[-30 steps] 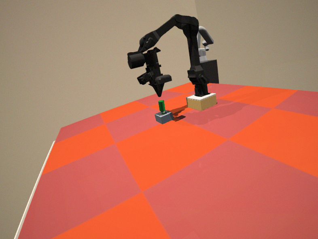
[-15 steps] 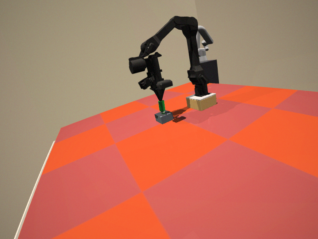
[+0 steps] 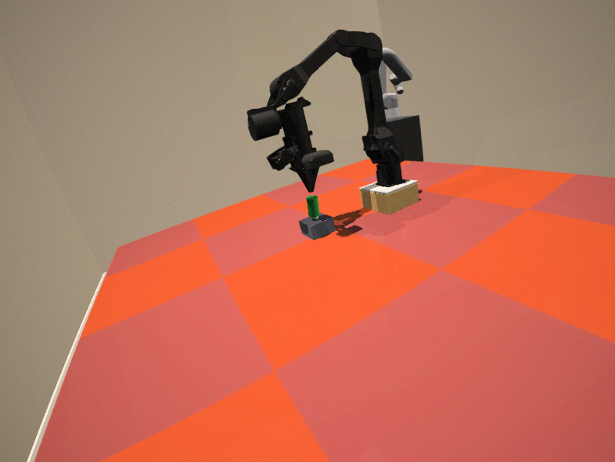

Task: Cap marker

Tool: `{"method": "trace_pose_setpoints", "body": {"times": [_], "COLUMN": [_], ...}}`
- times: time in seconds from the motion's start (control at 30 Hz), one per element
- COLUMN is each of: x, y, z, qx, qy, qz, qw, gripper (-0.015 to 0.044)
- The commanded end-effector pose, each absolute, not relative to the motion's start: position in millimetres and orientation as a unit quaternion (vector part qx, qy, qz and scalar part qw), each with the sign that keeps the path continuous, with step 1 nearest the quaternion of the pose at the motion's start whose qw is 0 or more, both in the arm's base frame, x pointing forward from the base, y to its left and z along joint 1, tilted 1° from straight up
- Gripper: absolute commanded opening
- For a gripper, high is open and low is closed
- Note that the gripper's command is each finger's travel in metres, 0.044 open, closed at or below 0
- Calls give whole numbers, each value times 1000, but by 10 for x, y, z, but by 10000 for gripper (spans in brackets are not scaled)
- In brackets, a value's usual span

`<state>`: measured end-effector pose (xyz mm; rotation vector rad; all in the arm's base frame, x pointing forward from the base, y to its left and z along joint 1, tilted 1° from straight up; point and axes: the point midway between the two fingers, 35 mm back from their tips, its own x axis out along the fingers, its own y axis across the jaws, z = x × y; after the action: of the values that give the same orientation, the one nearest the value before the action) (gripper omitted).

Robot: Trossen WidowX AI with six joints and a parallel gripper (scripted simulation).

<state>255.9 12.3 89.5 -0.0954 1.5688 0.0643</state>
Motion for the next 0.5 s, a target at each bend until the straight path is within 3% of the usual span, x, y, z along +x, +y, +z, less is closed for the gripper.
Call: {"method": "trace_pose_setpoints", "body": {"times": [0.0, 0.27, 0.47], "x": [2615, 2572, 2572], "y": [135, 139, 139], "z": [1339, 1657, 1657], "qx": [-42, -42, -42], "qy": [697, 697, 697], "qz": [29, 29, 29], "qw": [715, 715, 715], "gripper": [0, 0, 157]}}
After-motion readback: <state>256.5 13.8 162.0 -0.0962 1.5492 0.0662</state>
